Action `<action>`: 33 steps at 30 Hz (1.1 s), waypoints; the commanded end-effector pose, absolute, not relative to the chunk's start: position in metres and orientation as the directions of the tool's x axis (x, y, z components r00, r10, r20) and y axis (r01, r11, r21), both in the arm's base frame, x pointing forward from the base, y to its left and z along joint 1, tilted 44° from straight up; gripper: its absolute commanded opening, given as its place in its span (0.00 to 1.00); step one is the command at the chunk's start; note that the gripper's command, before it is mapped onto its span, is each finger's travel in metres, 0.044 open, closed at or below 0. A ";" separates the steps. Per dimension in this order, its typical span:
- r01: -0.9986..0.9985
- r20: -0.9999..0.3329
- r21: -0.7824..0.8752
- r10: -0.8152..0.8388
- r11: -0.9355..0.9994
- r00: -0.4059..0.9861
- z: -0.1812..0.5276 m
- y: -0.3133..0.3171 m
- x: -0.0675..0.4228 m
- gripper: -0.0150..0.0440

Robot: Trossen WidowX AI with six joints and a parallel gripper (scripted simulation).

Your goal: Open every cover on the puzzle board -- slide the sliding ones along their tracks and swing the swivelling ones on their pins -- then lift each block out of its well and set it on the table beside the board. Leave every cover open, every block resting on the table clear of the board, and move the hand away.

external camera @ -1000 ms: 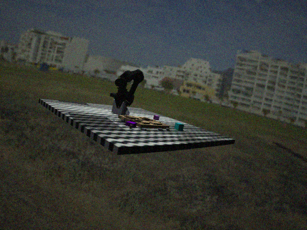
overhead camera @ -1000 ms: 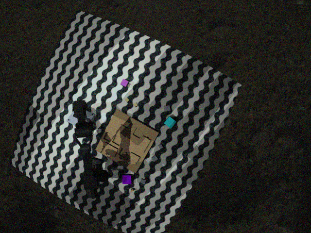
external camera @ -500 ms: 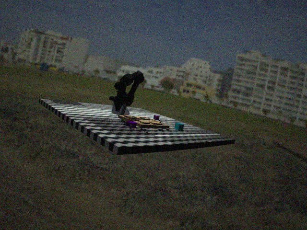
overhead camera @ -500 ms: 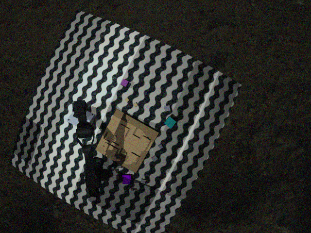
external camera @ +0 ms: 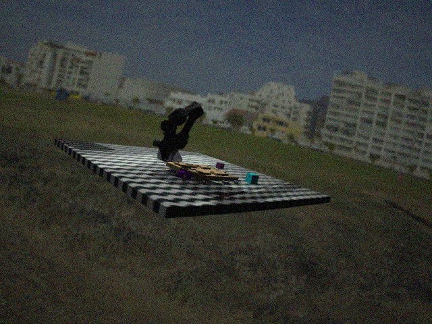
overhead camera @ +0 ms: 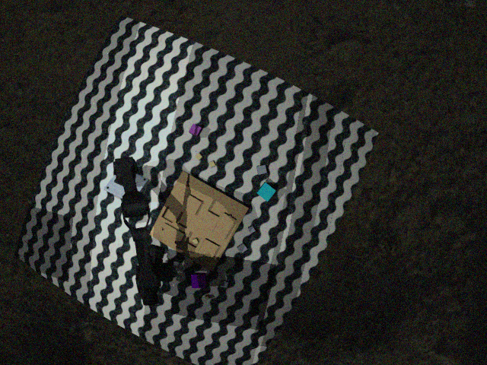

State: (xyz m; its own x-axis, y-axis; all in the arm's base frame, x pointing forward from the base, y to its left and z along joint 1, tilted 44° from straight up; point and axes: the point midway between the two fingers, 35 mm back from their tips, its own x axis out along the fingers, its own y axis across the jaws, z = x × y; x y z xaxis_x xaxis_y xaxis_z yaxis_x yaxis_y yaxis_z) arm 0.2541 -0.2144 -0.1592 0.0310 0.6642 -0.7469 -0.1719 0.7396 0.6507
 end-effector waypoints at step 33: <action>-0.173 -0.743 0.655 0.668 0.736 0.028 -0.187 -0.184 0.252 0.57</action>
State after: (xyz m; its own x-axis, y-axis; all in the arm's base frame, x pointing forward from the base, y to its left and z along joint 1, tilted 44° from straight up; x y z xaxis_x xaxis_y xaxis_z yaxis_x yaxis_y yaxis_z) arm 0.2521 -0.1834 -0.1870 0.0283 0.6686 -0.7431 -0.1731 0.7354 0.6552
